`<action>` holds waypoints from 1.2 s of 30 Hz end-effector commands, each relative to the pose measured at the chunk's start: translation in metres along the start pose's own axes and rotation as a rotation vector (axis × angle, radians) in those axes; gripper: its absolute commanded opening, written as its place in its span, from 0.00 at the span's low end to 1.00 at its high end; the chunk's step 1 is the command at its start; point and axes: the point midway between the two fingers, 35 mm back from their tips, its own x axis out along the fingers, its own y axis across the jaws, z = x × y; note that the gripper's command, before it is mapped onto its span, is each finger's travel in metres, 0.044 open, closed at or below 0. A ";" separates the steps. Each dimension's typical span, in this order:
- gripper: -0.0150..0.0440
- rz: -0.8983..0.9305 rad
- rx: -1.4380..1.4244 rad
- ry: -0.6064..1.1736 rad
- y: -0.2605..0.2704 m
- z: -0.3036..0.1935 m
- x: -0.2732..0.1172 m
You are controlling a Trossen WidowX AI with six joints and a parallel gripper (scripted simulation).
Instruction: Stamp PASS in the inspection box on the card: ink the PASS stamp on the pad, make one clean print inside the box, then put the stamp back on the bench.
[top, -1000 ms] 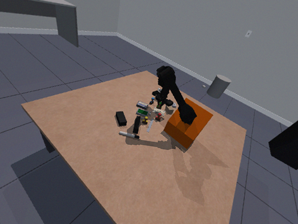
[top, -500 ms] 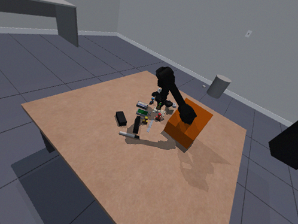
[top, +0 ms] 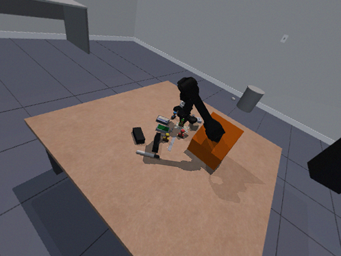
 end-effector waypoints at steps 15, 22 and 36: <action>0.25 -0.001 0.005 -0.007 0.002 0.001 0.010; 0.25 -0.002 0.005 -0.007 0.002 0.001 0.011; 0.25 -0.002 0.005 -0.007 0.002 0.001 0.013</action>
